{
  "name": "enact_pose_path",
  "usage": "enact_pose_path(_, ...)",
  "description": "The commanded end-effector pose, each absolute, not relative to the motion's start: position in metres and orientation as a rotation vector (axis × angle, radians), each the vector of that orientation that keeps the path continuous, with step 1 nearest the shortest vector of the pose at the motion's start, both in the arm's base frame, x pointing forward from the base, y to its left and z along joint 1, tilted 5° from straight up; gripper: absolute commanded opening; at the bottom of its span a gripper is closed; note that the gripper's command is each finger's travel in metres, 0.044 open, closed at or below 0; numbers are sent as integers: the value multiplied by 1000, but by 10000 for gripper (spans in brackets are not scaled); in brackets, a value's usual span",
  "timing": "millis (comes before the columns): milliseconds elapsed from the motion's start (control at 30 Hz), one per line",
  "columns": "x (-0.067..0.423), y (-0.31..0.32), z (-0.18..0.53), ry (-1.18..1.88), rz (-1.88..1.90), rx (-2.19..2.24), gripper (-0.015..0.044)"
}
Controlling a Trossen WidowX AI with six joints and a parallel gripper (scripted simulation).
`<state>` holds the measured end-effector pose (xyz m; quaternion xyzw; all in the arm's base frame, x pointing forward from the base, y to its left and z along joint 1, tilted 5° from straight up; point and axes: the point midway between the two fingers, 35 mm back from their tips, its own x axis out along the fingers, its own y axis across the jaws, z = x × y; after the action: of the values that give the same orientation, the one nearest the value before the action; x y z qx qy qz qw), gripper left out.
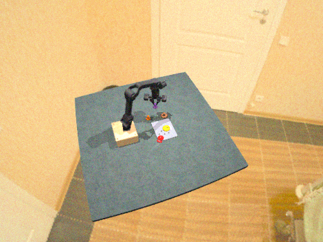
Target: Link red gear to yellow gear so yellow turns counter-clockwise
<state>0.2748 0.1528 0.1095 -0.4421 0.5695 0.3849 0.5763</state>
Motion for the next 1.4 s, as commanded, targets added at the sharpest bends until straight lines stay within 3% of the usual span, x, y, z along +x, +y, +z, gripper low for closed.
enact_pose_path(0, 274, 152, 116, 1326, 895, -1034, 0)
enact_pose_path(1367, 295, 62, 85, 1329, 892, -1038, 0)
